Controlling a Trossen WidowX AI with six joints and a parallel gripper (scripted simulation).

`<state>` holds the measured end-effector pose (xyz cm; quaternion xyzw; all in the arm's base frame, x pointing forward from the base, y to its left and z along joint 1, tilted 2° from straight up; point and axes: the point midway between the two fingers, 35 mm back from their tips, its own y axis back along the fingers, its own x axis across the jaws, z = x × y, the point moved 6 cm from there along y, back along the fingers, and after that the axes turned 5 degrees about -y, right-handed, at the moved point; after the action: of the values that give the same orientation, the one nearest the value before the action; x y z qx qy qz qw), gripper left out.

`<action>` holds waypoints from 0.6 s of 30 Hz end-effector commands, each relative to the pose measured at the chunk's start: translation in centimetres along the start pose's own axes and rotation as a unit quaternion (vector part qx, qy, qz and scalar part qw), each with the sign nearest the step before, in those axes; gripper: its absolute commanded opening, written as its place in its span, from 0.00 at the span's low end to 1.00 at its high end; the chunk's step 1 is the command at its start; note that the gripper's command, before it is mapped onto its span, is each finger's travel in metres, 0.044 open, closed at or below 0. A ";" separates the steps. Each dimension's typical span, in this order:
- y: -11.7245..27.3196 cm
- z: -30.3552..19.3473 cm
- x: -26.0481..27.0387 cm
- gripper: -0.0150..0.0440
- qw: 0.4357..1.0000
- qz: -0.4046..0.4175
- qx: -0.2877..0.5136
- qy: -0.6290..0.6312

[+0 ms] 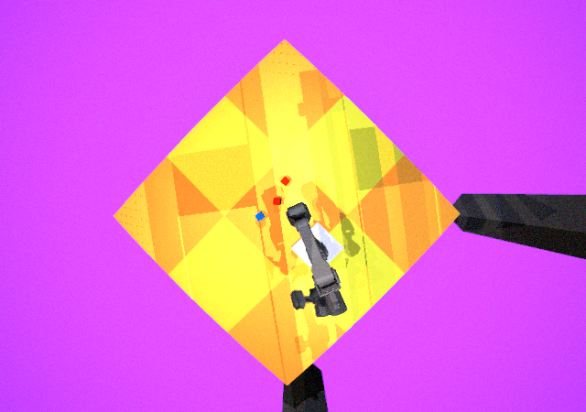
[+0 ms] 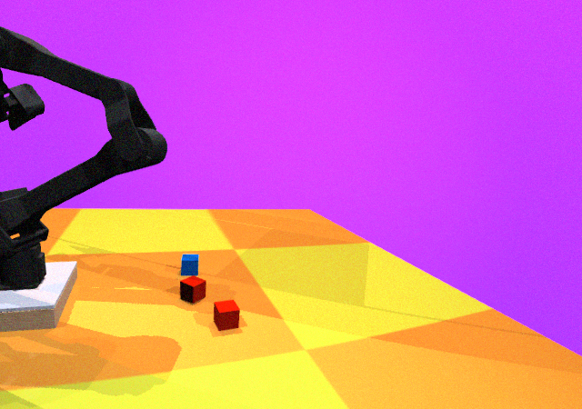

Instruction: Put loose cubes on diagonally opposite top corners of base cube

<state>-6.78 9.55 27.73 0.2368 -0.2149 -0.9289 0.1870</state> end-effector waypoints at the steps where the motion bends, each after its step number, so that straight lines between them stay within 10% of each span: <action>1: 0.0 0.0 0.0 0.89 1.000 -0.001 0.001 -0.001; 5: -0.6 0.1 -0.6 0.71 0.999 -0.027 0.029 -0.028; 18: -2.7 -0.1 -3.5 0.70 0.973 -0.124 0.133 -0.144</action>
<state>-5.04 12.81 27.61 0.1670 -0.3123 -0.9347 0.0314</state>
